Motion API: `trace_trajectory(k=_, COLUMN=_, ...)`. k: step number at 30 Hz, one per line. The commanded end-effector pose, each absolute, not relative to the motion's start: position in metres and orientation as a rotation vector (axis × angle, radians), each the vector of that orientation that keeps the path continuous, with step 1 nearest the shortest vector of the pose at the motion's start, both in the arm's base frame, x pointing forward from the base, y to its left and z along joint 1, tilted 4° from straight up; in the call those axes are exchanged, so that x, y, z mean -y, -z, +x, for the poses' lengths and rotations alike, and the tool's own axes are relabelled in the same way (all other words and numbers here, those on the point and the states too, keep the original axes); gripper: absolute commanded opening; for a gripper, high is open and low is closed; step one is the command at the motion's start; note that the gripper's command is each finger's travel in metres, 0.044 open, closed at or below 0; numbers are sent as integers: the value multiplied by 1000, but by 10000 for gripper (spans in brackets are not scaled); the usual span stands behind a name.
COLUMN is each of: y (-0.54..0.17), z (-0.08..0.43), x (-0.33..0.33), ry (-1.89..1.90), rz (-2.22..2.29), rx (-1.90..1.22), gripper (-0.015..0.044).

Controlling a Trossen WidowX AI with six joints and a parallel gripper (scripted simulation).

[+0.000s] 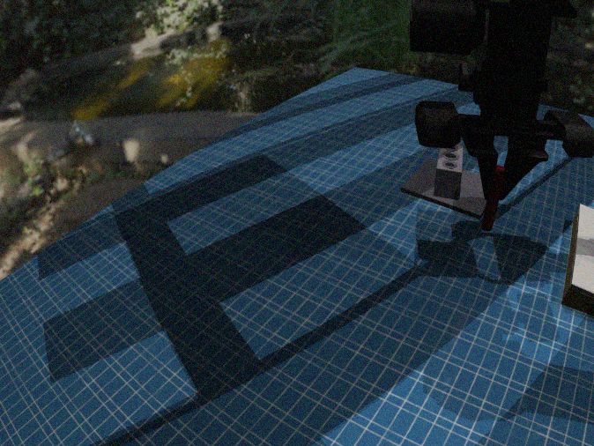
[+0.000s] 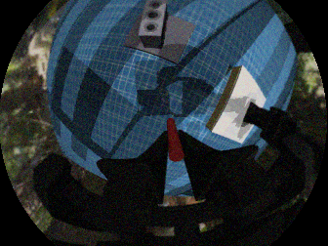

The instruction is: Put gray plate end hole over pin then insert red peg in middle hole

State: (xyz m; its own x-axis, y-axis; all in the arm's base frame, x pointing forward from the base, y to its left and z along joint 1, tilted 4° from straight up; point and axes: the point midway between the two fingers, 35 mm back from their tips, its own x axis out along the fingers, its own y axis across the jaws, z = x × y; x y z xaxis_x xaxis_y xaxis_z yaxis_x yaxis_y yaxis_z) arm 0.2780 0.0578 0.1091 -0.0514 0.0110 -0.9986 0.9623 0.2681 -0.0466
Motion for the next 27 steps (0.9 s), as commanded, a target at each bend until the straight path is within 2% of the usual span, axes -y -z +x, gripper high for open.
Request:
trace_trajectory(k=1, y=-109, z=288, x=-47, ry=1027, rz=996, rx=-1369, gripper=0)
trace_trajectory(k=27, y=-111, z=324, x=20, ry=1021, rz=993, rx=-1358, gripper=0)
